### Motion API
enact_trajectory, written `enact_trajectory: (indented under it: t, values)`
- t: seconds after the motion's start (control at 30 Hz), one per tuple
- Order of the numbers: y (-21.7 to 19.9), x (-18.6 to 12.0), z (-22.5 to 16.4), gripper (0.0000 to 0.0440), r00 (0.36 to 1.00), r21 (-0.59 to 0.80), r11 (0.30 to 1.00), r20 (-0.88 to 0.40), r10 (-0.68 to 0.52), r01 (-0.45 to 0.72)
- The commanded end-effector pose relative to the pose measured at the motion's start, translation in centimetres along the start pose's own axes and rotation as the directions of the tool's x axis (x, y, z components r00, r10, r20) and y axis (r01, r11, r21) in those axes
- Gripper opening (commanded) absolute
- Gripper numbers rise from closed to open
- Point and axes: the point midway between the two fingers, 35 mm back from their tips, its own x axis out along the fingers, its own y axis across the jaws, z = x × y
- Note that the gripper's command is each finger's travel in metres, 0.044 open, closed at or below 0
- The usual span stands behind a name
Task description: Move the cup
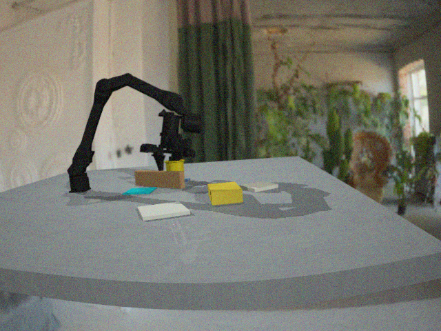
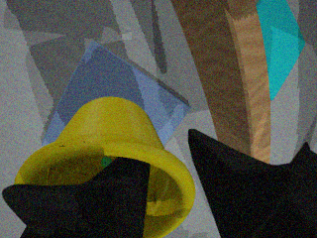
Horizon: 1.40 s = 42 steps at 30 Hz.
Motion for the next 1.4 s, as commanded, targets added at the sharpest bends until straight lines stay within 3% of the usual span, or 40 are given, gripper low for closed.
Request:
enact_trajectory:
  t: [0.0,0.13,0.93,1.37]
  values:
    - [-0.2,0.5,0.2,0.0061,1.000,-0.031,1.000,0.010,-0.001,0.001]
    - [-0.6,0.3,0.3,0.0000,1.000,-0.048,0.999,0.017,-0.001,0.002]
    - [-5.0,-5.9,2.3,0.0004,0.996,0.091,0.992,0.018,0.083,-0.085]
    - [-7.2,-7.1,5.2,0.0000,0.989,0.206,0.967,0.052,0.142,-0.149]
